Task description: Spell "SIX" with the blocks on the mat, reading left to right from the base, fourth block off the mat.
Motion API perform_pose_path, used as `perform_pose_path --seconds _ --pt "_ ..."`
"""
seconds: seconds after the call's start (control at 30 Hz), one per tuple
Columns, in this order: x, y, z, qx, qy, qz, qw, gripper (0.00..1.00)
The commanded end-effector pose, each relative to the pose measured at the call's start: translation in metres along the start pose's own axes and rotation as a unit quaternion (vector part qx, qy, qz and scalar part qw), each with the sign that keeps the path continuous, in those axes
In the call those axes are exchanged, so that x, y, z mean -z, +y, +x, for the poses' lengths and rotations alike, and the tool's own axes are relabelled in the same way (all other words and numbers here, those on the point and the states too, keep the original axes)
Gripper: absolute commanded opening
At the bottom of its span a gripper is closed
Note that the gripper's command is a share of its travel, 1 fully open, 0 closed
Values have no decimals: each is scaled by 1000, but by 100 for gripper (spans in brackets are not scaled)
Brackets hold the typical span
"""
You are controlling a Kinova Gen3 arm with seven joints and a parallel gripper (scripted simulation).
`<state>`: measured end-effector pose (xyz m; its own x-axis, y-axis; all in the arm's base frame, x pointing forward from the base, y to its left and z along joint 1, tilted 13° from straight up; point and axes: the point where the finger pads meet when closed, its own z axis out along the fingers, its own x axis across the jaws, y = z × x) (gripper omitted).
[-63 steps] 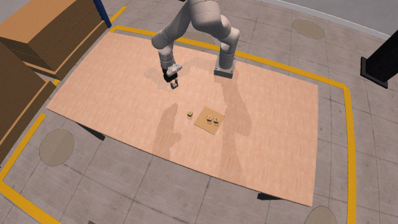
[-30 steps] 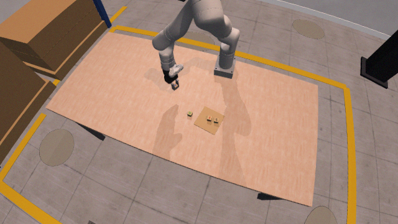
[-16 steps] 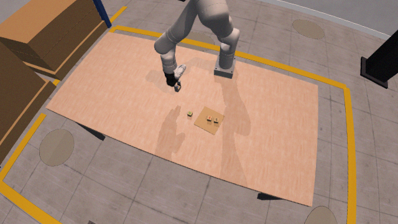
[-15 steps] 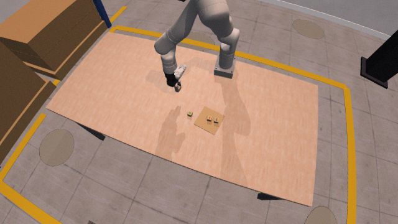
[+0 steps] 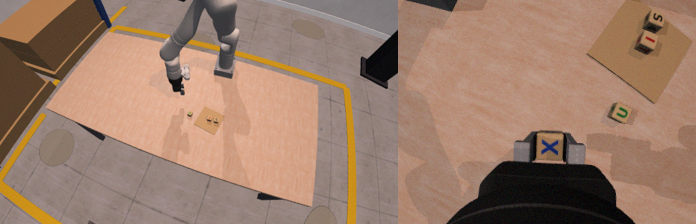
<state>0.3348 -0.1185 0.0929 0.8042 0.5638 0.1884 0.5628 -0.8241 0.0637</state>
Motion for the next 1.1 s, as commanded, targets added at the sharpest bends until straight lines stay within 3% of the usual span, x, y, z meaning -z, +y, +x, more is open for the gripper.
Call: perform_pose_path --seconds 0.0,0.2,0.4,0.47,0.7,0.97,1.03,1.07 --pt "2 -6 9 50 4 -1 999 49" --pt "2 -18 20 199 2 -1 980 49" --pt "2 -30 32 352 1 -1 936 49" --pt "2 -30 32 352 1 -1 936 49" --pt "2 -43 47 522 0 -2 853 49" --pt "4 -58 66 689 -1 -3 725 49" --pt "4 -58 66 689 -1 -3 725 49" --pt "4 -60 68 707 -1 -4 707 49"
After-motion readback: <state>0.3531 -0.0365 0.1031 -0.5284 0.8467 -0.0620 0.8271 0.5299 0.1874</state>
